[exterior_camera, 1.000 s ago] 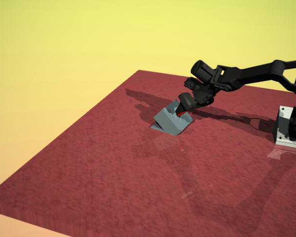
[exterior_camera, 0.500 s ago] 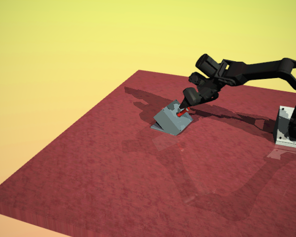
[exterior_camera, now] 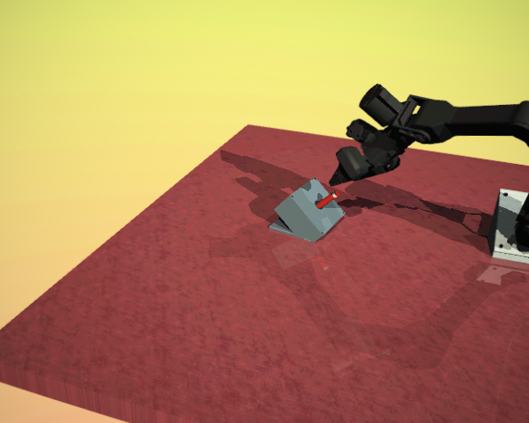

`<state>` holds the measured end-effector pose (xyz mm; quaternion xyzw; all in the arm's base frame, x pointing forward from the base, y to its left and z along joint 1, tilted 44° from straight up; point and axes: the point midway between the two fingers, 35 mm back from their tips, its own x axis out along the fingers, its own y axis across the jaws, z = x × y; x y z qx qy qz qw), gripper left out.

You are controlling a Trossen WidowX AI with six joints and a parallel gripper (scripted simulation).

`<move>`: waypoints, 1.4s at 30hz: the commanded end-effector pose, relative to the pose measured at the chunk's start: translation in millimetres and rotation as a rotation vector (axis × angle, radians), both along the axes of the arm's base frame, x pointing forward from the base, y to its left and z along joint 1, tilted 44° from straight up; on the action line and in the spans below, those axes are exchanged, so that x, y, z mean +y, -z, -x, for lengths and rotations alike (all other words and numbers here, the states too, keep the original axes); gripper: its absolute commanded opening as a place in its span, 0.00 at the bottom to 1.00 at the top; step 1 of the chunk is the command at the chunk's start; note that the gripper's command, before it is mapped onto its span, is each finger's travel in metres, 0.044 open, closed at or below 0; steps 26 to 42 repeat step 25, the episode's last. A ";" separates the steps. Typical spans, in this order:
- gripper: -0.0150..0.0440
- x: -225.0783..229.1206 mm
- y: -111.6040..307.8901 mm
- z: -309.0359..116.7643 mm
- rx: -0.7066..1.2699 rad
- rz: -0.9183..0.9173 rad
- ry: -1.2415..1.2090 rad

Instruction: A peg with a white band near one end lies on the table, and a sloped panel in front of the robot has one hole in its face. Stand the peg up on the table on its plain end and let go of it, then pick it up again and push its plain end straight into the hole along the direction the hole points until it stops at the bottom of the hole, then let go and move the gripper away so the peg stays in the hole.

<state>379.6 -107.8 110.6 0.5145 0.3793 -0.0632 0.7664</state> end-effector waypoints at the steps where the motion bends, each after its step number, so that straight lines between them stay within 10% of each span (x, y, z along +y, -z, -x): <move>1: 1.00 -2.0 -4.9 4.9 -0.003 -0.001 -0.005; 42: 1.00 -14.2 -26.7 30.2 -0.001 -0.002 -0.002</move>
